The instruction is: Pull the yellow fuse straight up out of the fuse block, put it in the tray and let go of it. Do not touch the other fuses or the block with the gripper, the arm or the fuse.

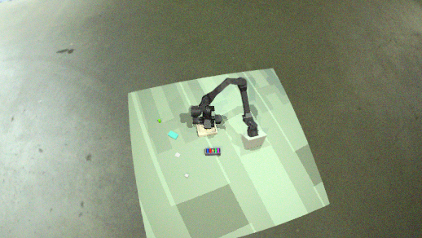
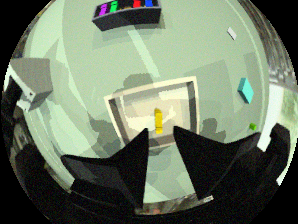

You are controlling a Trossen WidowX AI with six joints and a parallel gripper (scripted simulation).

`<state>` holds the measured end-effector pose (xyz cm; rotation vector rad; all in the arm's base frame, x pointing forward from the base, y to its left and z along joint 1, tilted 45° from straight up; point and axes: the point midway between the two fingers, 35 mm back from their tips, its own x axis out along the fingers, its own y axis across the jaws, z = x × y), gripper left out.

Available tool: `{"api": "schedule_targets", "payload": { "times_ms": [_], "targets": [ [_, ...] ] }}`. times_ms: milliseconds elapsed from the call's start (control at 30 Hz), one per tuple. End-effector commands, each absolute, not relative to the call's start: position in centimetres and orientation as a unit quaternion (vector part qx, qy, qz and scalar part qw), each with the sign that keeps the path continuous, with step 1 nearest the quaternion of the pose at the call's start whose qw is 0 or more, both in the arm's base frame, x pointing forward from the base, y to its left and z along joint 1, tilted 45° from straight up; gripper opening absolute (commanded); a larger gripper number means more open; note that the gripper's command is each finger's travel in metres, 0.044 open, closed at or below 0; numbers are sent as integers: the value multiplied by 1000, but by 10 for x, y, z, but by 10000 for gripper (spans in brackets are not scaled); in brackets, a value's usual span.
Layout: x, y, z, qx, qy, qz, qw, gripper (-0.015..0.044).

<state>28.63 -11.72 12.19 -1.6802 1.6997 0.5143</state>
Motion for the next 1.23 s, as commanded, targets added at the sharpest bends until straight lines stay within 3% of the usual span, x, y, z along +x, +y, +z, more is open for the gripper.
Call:
{"api": "schedule_targets", "payload": {
  "times_ms": [0,133,267,1200],
  "targets": [
    [286,-117,122,-646,654,197,342,236],
    [286,-115,124,-646,654,198,342,330],
    [284,-91,147,-646,653,201,340,330],
    [284,-91,145,-646,652,205,339,330]
  ]
}}
